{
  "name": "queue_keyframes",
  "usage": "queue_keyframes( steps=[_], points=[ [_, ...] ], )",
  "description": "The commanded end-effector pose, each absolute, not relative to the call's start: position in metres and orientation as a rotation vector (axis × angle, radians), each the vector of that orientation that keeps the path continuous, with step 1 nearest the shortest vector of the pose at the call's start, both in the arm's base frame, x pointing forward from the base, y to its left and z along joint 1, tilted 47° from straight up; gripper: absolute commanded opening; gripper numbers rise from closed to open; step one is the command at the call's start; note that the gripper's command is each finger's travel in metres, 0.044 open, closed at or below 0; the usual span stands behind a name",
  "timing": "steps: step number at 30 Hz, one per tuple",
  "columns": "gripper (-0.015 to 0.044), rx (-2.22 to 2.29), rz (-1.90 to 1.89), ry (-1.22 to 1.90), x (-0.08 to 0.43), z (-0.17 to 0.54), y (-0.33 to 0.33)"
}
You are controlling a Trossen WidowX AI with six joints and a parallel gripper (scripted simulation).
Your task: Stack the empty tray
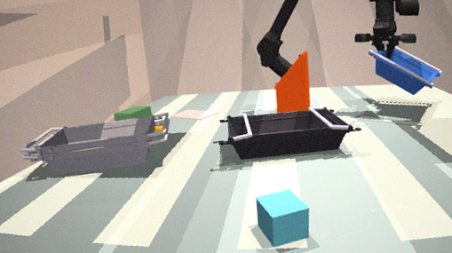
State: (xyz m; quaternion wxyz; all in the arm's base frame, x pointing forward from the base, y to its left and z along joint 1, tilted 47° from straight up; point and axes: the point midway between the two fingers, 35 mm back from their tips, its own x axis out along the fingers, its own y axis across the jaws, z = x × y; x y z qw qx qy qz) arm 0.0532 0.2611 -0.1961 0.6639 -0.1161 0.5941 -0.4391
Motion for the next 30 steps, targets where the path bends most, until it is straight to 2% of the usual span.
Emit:
queue_keyframes(
  steps=[1,30],
  points=[
    [0.0,-0.241,-0.981,1.349,0.056,-0.184,0.283],
    [0.0,-0.241,-0.981,1.349,0.058,-0.174,0.295]
  ],
)
